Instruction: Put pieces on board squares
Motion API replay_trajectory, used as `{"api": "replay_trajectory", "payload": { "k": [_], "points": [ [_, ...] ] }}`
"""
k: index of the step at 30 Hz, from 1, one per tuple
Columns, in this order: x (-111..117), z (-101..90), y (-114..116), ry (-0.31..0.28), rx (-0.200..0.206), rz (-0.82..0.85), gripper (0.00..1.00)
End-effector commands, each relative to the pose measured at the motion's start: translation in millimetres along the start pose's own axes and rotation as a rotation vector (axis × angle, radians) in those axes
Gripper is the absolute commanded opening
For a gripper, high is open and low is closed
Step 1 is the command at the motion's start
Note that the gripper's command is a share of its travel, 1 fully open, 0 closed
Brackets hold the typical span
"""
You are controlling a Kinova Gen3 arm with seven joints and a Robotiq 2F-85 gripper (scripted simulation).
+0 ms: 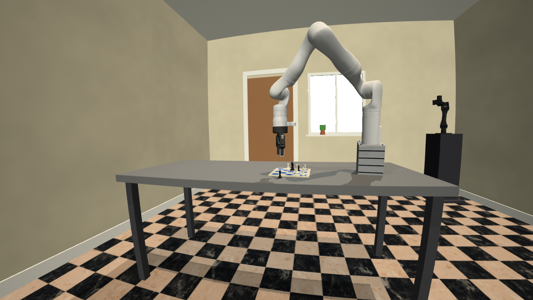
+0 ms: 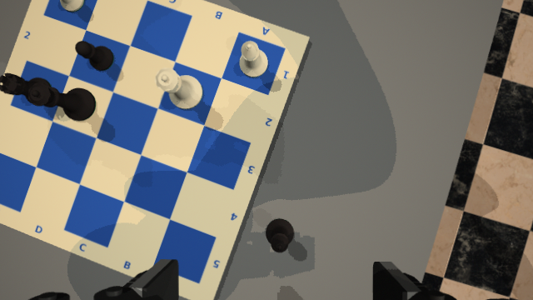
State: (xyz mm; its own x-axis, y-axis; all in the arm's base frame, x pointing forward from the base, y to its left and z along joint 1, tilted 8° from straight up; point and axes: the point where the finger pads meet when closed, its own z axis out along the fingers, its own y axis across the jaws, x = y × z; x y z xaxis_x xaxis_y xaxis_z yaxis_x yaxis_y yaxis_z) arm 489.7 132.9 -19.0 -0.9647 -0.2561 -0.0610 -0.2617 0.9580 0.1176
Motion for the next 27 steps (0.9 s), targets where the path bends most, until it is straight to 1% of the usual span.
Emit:
{"api": "replay_trajectory", "payload": {
  "k": [1, 23, 24, 27],
  "points": [
    [-1.1, -0.2, 0.9, 0.0, 0.001, 0.009, 1.0],
    [-2.3, -0.4, 1.7, 0.0, 0.002, 0.041, 1.0],
    [-2.3, -0.4, 1.7, 0.0, 0.002, 0.041, 0.37],
    [-2.3, -0.4, 1.7, 0.0, 0.002, 0.041, 0.37]
  ]
}}
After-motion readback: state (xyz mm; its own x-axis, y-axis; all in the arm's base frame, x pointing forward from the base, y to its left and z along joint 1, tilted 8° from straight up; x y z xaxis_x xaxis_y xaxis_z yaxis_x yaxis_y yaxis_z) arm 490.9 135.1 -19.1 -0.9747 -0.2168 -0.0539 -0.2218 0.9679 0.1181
